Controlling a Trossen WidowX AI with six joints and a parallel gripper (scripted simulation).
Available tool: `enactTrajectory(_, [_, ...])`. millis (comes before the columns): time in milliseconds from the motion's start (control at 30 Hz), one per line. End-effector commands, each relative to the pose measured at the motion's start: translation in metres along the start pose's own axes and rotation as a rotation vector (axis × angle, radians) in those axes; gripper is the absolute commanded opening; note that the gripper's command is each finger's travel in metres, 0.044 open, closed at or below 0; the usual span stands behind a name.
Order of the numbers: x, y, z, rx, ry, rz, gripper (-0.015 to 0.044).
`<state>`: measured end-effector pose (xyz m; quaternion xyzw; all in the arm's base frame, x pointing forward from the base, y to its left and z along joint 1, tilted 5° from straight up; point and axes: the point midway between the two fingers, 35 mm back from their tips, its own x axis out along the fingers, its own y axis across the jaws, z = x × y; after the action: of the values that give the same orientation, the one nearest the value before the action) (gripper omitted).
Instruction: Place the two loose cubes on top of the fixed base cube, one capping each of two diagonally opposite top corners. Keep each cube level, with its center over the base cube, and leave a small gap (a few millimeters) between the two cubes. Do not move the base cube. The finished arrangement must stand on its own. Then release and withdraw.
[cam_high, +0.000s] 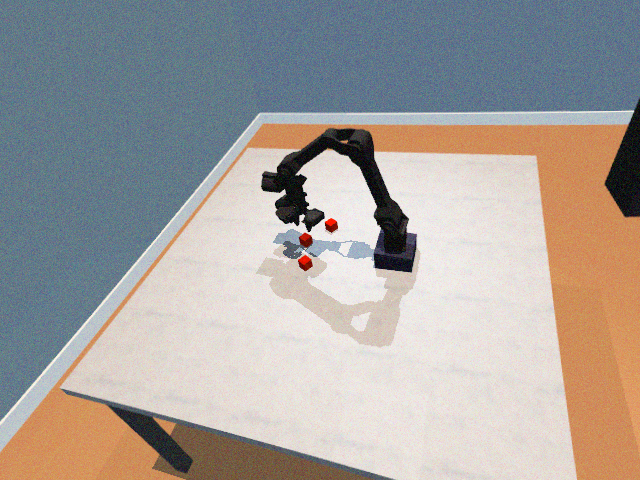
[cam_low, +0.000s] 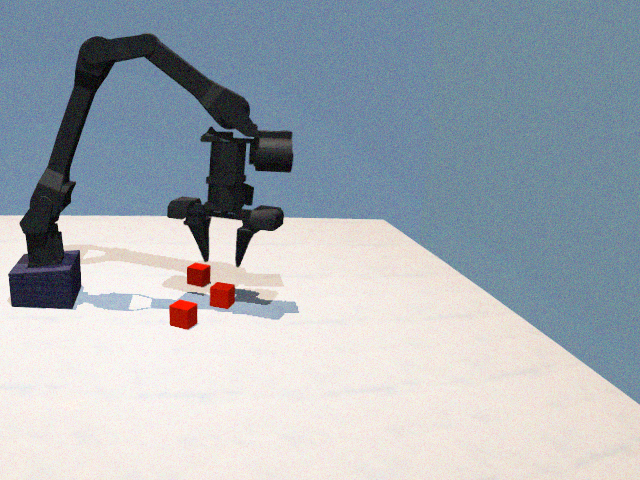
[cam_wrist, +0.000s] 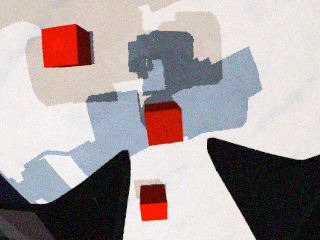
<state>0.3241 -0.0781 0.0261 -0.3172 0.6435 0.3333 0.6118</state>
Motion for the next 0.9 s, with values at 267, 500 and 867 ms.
enactTrajectory(267, [0.025, 0.0, 0.0, 0.006, -0.004, -0.002, 0.0265])
enactTrajectory(500, [0.032, -0.001, 0.0, 0.006, -0.004, -0.002, 0.0265])
enactTrajectory(867, [0.05, -0.001, 0.0, 0.006, -0.004, -0.002, 0.0265])
